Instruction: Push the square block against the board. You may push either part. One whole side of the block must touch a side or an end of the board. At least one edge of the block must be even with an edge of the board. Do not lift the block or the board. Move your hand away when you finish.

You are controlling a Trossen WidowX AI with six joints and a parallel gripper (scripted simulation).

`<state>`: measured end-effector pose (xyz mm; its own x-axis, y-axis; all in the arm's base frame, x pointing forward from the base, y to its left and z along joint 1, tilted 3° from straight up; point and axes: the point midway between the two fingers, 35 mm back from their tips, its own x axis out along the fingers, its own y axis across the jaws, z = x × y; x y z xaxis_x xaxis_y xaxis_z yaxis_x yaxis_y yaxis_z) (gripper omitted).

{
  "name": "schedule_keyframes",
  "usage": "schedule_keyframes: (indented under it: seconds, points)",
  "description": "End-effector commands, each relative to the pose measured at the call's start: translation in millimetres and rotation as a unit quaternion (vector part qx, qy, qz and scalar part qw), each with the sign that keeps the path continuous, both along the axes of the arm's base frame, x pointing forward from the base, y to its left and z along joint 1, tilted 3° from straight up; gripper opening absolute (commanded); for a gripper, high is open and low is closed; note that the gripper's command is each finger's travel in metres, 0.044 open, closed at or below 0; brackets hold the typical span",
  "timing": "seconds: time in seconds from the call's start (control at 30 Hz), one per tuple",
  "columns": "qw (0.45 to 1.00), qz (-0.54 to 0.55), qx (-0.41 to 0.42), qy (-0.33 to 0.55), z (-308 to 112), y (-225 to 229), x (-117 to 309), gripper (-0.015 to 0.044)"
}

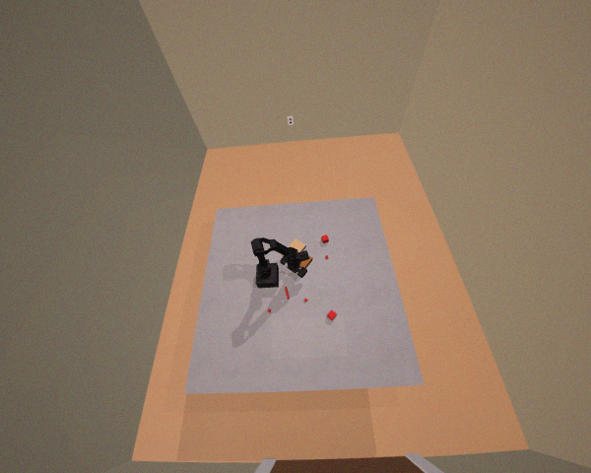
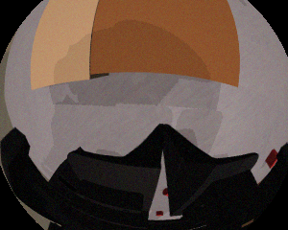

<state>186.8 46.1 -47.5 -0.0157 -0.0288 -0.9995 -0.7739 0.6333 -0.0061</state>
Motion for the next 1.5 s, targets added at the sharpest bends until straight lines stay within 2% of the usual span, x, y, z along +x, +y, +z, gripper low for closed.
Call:
schedule_keyframes:
  seconds: [0.0, 0.17, 0.33, 0.6, 1.03, 1.47]
  points:
    - [1.0, 0.002, 0.0, -0.001, 0, -6, -5, 0.0]
    - [1.0, 0.0, 0.0, 0.0, 7, -4, -3, 0.0]
    - [1.0, 0.002, 0.0, -0.001, 54, -3, -4, 0.0]
    - [1.0, -0.007, 0.002, -0.005, 52, -2, 0, 0.0]
    - [0.974, -0.224, -0.001, -0.011, 58, 7, 34, 0.0]
    - [0.901, -0.434, -0.003, -0.017, 59, 16, 70, 0.0]
